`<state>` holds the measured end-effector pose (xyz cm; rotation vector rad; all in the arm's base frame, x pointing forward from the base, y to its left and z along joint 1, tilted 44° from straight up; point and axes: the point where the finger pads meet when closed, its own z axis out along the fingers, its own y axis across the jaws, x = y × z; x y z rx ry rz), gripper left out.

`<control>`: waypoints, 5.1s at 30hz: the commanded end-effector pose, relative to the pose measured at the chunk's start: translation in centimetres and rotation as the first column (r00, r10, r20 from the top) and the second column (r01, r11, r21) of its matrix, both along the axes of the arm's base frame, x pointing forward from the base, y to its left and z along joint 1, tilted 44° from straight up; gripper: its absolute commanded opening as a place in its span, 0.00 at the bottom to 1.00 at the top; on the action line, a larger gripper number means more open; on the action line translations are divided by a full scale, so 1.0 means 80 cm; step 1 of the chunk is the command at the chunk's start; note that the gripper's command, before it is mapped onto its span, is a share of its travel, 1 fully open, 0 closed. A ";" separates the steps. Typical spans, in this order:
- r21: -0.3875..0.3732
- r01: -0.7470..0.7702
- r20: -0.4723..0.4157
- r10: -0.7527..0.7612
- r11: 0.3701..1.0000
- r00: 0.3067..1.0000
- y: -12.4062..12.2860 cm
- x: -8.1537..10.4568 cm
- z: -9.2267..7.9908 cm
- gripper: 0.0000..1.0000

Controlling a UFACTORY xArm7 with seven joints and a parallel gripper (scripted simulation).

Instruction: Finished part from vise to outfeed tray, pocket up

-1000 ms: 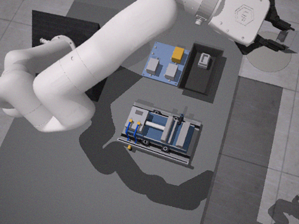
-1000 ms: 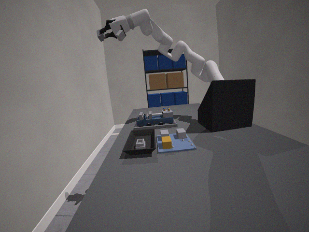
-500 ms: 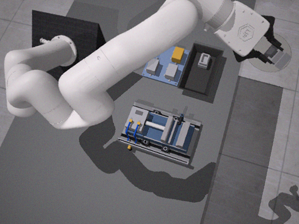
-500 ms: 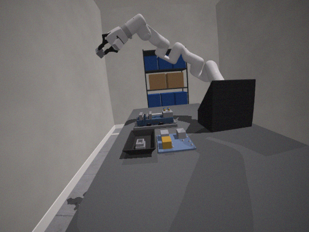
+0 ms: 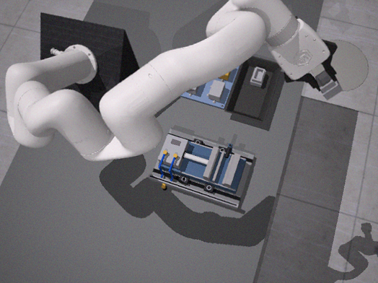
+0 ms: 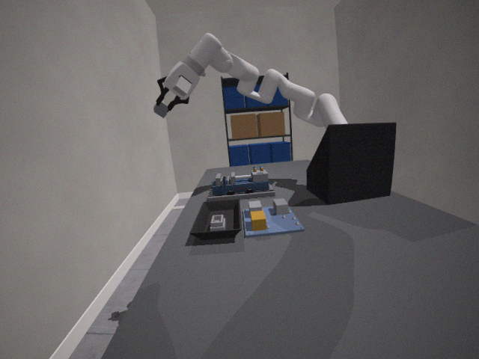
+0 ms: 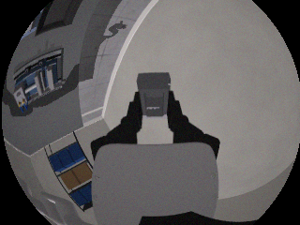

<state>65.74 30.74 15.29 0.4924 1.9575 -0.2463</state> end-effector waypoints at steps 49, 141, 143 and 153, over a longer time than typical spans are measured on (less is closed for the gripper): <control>0.143 0.795 -0.317 -0.733 0.590 0.601 -0.179 -0.169 -0.305 0.00; 0.143 0.797 -0.318 -0.735 0.587 0.599 -0.255 -0.154 -0.385 0.00; 0.143 0.797 -0.318 -0.735 0.587 0.599 -0.256 -0.153 -0.386 0.00; 0.143 0.797 -0.318 -0.735 0.587 0.599 -0.262 -0.152 -0.393 0.00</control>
